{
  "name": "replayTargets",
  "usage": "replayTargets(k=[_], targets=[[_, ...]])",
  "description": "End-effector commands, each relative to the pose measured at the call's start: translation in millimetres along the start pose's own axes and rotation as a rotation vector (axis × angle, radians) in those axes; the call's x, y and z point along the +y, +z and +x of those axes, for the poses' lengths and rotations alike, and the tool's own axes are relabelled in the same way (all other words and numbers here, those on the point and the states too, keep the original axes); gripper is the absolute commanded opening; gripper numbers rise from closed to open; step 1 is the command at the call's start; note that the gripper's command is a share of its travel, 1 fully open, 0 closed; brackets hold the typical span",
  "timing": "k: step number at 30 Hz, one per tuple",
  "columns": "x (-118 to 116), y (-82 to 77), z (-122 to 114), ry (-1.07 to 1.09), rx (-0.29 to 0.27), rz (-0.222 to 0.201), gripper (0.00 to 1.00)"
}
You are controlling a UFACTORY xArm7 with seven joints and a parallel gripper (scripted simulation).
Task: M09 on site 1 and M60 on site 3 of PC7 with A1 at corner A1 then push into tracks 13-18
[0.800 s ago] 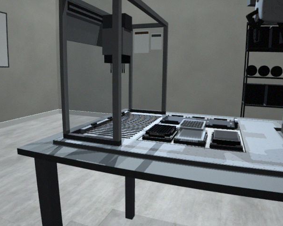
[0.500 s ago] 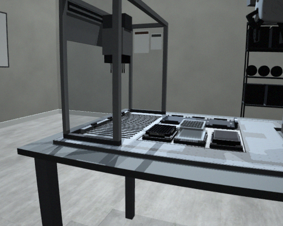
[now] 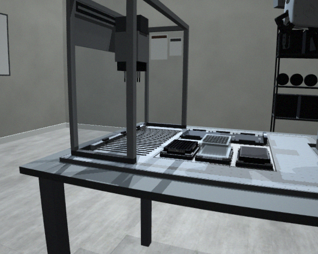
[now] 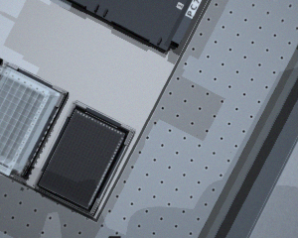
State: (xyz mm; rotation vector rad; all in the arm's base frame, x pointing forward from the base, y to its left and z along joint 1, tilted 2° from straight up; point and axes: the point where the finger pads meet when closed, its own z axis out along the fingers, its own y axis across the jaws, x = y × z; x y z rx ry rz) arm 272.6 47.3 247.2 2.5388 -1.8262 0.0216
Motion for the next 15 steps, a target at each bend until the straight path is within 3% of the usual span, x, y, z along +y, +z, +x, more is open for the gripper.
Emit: replayTargets(k=[1, 15], targets=[[-12, 6.2, 3, -0.176, -0.003, 0.008, 1.0], [-34, 24.8, 9, -0.521, -0.004, 0.012, 1.0]])
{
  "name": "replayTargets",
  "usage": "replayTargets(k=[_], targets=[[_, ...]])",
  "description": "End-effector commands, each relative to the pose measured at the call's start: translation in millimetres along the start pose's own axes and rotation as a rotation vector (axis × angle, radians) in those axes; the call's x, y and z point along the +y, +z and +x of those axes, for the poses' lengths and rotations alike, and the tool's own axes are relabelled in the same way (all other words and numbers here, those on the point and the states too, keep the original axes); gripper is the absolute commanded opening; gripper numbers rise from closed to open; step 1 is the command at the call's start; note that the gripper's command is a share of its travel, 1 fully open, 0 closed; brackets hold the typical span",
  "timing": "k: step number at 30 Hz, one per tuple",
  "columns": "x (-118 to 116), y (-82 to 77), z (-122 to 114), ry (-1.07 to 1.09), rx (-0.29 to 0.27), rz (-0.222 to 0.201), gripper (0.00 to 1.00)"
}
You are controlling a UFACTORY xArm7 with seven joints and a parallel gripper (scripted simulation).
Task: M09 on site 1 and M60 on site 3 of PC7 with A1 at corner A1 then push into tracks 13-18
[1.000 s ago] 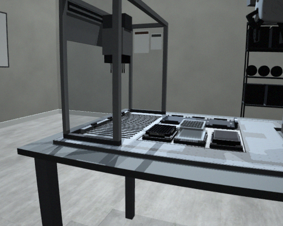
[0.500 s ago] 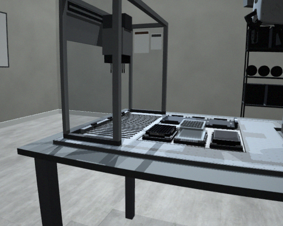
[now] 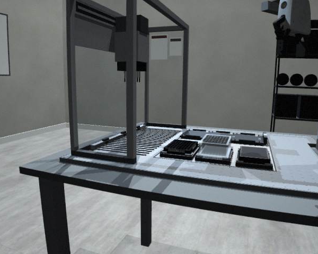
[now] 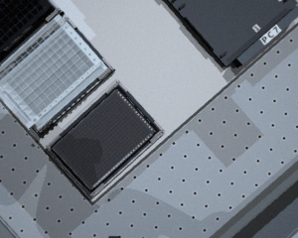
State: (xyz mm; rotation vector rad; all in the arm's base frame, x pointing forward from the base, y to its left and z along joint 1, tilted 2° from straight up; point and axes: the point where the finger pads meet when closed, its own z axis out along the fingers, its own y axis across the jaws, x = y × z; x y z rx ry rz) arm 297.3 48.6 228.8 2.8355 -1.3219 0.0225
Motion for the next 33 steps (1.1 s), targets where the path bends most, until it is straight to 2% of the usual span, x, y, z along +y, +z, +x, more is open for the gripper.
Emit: replayTargets(k=[1, 9, 12, 16, 18, 27, 33], targets=[[-10, 8.5, 7, -0.18, -0.004, 0.008, 1.0], [-20, 20.2, 13, -0.397, -0.004, 0.01, 1.0], [-20, 20.2, 13, -0.397, -0.004, 0.01, 1.0], [-29, 32.7, 19, -0.53, -0.003, 0.011, 1.0], [-29, 32.7, 19, -0.586, -0.003, 0.011, 1.0], [-43, 52.9, 26, -0.842, 0.0, 0.011, 1.0], [-47, 60.0, 28, -0.965, 0.001, 0.01, 1.0]])
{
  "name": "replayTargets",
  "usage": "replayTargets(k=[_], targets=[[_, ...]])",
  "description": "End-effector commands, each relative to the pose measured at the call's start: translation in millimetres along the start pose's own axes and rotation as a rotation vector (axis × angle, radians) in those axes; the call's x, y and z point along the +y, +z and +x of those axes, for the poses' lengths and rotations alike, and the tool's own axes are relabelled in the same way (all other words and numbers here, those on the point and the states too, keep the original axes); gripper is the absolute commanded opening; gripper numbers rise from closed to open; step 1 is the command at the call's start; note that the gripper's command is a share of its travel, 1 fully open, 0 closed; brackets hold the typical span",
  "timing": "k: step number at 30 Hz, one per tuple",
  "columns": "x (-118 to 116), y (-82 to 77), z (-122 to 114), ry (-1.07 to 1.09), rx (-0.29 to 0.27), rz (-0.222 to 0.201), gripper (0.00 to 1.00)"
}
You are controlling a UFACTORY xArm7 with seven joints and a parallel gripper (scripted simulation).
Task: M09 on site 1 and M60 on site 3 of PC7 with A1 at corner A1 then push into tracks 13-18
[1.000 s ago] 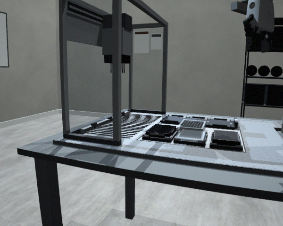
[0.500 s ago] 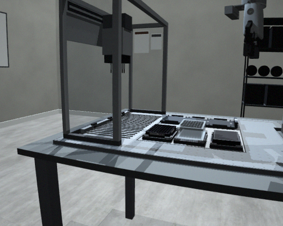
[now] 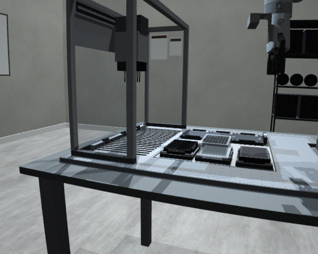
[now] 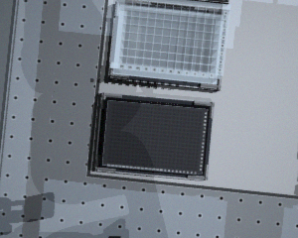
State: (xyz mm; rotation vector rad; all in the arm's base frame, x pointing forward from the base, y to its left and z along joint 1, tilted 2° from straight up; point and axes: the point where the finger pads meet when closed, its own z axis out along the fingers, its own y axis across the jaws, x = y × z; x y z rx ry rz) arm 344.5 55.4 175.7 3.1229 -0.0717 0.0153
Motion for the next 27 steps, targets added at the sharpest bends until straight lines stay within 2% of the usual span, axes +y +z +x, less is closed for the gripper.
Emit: replayTargets(k=[1, 4, 9, 13, 17, 19, 25, 27], targets=[[-3, 10.8, 9, -0.172, 0.003, 0.009, 1.0], [-3, 13.9, 11, -0.234, 0.003, 0.008, 1.0], [-6, 28.9, 19, -0.396, 0.004, 0.006, 1.0], [-6, 28.9, 19, -0.424, 0.004, 0.005, 1.0], [-10, 44.5, 26, -0.558, 0.004, 0.003, 1.0], [-10, 44.5, 26, -0.616, 0.004, 0.002, 1.0], [-13, 60.6, 33, -0.778, 0.003, -0.001, 1.0], [-13, 60.6, 33, -0.807, 0.003, -0.002, 1.0]])
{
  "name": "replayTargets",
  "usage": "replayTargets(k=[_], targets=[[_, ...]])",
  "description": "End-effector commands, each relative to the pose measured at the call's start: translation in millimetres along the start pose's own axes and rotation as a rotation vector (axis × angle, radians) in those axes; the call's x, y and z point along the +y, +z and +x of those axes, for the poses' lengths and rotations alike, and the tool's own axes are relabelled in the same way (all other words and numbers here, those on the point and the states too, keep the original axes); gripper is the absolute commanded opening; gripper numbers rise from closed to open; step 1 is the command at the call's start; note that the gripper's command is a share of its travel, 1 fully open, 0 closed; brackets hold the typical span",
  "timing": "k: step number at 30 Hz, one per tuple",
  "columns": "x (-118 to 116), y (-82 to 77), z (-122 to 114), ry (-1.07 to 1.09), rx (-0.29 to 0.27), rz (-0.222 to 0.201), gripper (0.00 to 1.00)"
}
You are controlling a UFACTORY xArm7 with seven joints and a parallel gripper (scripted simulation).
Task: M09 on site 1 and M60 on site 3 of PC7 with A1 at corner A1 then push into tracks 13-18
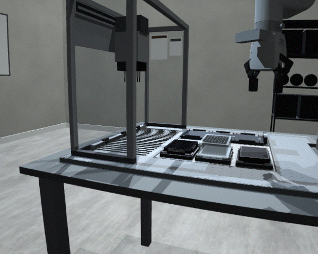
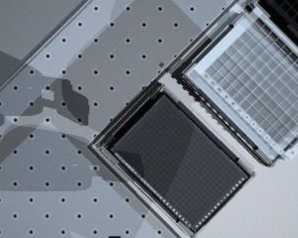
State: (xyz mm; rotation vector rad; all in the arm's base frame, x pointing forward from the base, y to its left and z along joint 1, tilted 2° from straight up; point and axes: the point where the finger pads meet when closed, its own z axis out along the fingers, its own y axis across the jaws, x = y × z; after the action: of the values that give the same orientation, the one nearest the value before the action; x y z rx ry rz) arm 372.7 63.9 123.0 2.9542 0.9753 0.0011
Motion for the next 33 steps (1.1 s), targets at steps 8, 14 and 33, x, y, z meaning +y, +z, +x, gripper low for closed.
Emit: replayTargets(k=[8, 14, 33], targets=[[2, 24.4, 12, -0.316, 0.006, 0.002, 1.0], [2, 41.4, 17, -0.479, 0.004, -0.001, 1.0], [2, 67.6, 24, -0.8, -0.003, -0.007, 1.0]])
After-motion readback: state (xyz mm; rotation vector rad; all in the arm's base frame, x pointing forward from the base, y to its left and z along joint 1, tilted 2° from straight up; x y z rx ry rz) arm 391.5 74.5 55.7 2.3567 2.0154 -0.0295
